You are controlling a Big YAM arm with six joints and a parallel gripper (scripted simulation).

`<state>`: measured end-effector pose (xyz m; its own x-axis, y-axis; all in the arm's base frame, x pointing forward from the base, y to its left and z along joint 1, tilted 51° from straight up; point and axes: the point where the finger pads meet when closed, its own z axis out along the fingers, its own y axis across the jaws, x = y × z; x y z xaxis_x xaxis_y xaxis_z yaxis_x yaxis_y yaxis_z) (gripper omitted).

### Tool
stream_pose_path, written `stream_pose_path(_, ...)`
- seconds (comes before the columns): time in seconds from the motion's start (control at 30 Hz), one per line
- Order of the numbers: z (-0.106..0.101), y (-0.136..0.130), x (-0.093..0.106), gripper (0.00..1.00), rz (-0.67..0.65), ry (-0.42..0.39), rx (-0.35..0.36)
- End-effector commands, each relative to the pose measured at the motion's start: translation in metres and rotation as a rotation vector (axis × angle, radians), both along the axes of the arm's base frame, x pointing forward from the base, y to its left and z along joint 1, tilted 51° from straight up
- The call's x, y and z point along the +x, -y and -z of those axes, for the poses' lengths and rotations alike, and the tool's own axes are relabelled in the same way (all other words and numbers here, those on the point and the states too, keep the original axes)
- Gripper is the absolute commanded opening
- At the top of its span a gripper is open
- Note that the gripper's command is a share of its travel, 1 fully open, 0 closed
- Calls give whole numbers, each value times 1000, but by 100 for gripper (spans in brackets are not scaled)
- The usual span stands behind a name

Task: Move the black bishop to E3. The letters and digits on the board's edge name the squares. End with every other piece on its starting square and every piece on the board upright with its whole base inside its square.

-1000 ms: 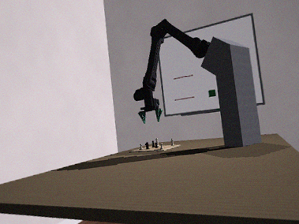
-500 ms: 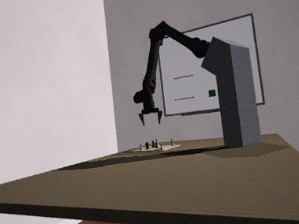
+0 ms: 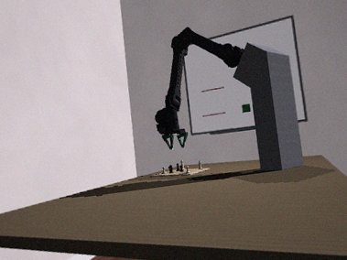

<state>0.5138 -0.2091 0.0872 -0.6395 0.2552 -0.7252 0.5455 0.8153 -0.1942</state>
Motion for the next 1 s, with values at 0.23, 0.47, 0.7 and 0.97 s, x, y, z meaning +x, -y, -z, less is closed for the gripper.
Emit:
stream_pose_path(0.23,3,10,8,100,-392,-294,-334)
stream_pose_path(0.47,7,13,11,100,-614,-479,-522)
stream_pose_path(0.7,-6,14,13,100,-816,-636,-705)
stream_pose_path(0.97,-1,14,13,36,-1071,-819,-936)
